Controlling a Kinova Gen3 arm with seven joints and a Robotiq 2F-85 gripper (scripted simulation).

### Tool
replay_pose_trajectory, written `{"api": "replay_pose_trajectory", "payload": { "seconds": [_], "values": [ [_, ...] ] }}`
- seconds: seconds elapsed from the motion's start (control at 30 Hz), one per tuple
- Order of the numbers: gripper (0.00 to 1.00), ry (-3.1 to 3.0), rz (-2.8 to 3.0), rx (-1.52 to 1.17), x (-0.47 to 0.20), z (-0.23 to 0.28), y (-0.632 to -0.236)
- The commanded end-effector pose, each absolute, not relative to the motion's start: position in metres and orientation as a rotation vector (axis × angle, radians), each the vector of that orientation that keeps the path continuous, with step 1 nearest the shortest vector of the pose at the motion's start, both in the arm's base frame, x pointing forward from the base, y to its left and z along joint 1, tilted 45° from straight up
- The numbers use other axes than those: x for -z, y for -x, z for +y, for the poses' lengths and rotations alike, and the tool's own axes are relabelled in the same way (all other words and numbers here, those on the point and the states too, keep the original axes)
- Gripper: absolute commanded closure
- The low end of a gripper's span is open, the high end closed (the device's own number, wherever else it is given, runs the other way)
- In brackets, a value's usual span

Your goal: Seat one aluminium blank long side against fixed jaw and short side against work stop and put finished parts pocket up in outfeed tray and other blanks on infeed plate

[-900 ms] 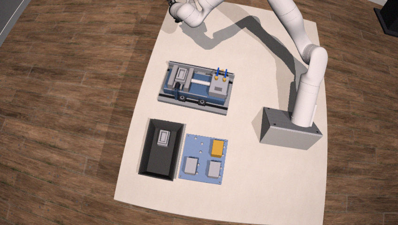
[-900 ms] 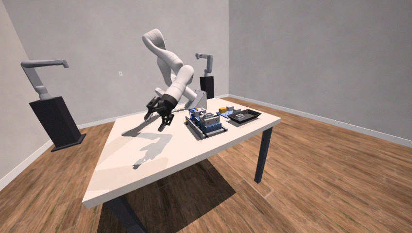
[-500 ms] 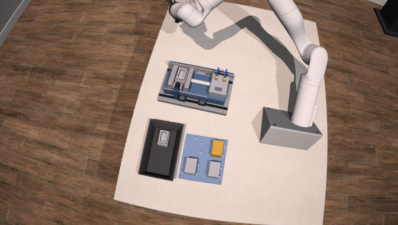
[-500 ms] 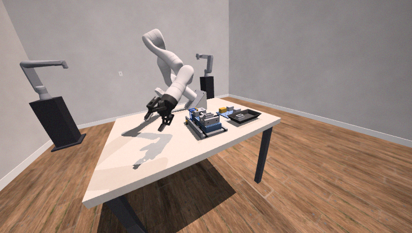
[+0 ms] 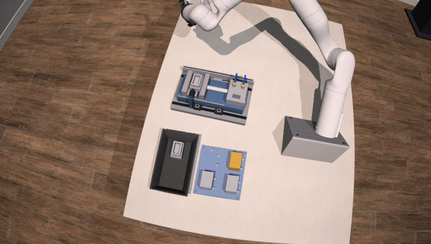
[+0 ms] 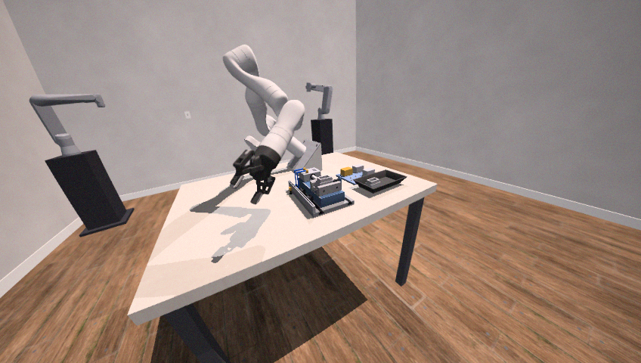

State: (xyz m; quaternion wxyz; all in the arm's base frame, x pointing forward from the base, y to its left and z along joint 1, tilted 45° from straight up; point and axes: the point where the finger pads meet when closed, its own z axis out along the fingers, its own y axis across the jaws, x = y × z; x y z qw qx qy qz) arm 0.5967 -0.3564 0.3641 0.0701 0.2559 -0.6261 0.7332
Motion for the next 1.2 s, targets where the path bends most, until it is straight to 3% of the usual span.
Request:
{"api": "replay_pose_trajectory", "payload": {
  "seconds": [0.0, 0.6, 1.17],
  "values": [
    [0.00, -0.802, -1.890, -2.185, -0.348, -0.334, -0.609],
    [0.00, -0.973, -2.010, -1.955, -0.225, -0.209, -0.645],
    [0.00, -1.159, -2.075, -1.644, -0.102, -0.083, -0.629]
  ]
}}
